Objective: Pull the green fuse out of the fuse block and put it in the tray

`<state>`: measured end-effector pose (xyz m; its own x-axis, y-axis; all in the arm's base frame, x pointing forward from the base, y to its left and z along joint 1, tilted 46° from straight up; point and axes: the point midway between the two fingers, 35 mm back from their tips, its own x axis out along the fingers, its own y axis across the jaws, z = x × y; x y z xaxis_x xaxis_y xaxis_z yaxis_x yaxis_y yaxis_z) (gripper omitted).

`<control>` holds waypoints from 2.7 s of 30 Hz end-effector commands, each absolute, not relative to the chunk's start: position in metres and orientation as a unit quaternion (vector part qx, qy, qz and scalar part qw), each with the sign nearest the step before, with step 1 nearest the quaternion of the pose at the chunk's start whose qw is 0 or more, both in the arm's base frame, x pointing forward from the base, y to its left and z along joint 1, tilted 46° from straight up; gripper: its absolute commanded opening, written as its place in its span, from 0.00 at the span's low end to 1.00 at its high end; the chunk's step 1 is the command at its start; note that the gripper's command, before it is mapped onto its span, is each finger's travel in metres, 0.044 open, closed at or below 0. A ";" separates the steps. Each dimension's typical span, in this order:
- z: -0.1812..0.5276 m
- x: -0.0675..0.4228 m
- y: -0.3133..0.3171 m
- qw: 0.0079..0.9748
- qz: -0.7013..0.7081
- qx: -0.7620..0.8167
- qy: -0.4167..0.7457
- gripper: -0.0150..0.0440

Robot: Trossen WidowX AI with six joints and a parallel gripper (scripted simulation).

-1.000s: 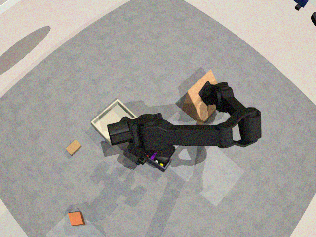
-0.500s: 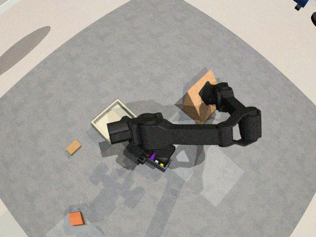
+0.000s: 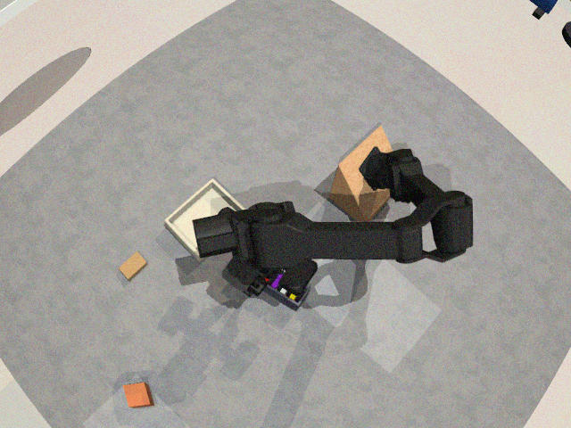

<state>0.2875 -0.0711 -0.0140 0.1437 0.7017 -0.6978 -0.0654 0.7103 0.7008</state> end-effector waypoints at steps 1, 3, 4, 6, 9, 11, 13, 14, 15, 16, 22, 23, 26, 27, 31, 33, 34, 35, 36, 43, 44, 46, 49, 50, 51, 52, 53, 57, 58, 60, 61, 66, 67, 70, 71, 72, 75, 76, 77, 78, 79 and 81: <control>-0.012 0.287 -0.073 0.708 0.272 0.264 0.596 0.25; -0.012 0.287 -0.074 0.708 0.272 0.264 0.596 0.25; -0.011 0.287 -0.074 0.708 0.272 0.264 0.596 0.25; -0.011 0.287 -0.075 0.708 0.272 0.264 0.596 0.25; -0.010 0.287 -0.076 0.708 0.272 0.264 0.596 0.25; -0.009 0.286 -0.077 0.708 0.272 0.265 0.596 0.25; -0.008 0.286 -0.078 0.708 0.272 0.265 0.596 0.25; -0.008 0.286 -0.078 0.708 0.272 0.265 0.596 0.25; -0.008 0.286 -0.078 0.708 0.272 0.265 0.596 0.25; -0.007 0.286 -0.079 0.708 0.272 0.265 0.596 0.25; -0.005 0.286 -0.081 0.708 0.271 0.265 0.596 0.25; -0.005 0.286 -0.081 0.708 0.271 0.265 0.596 0.25; -0.004 0.285 -0.082 0.708 0.271 0.265 0.596 0.25; -0.003 0.285 -0.082 0.708 0.271 0.265 0.596 0.25; -0.002 0.285 -0.084 0.708 0.271 0.265 0.596 0.25; -0.001 0.285 -0.084 0.708 0.271 0.265 0.596 0.25; -0.001 0.285 -0.085 0.708 0.271 0.265 0.596 0.25; -0.001 0.285 -0.085 0.708 0.271 0.265 0.596 0.25; 0.000 0.285 -0.085 0.708 0.271 0.265 0.596 0.25; 0.002 0.284 -0.088 0.708 0.271 0.266 0.596 0.25; 0.003 0.284 -0.088 0.708 0.271 0.266 0.596 0.25; 0.003 0.284 -0.089 0.708 0.271 0.266 0.596 0.25; 0.004 0.284 -0.090 0.708 0.271 0.266 0.596 0.25; 0.005 0.283 -0.091 0.708 0.271 0.266 0.596 0.25; 0.006 0.283 -0.092 0.708 0.271 0.266 0.596 0.25; 0.008 0.283 -0.093 0.708 0.271 0.266 0.596 0.25; 0.009 0.283 -0.094 0.708 0.271 0.266 0.596 0.25; 0.013 0.282 -0.099 0.708 0.271 0.266 0.596 0.25; 0.014 0.282 -0.100 0.708 0.271 0.266 0.596 0.25; 0.017 0.281 -0.102 0.708 0.271 0.266 0.596 0.25; 0.018 0.281 -0.103 0.708 0.271 0.266 0.596 0.25; 0.019 0.280 -0.106 0.708 0.271 0.266 0.596 0.25; 0.017 0.280 -0.108 0.708 0.271 0.266 0.596 0.25; 0.008 0.281 -0.120 0.708 0.270 0.265 0.596 0.25; 0.004 0.281 -0.124 0.708 0.269 0.264 0.596 0.25; 0.001 0.281 -0.129 0.709 0.269 0.264 0.597 0.25; -0.010 0.280 -0.141 0.709 0.268 0.263 0.597 0.25; -0.014 0.280 -0.145 0.709 0.268 0.263 0.597 0.25; -0.018 0.279 -0.149 0.709 0.267 0.263 0.597 0.25; -0.021 0.279 -0.153 0.709 0.267 0.263 0.597 0.25; -0.025 0.278 -0.157 0.709 0.267 0.263 0.597 0.25; -0.033 0.277 -0.165 0.709 0.267 0.262 0.597 0.25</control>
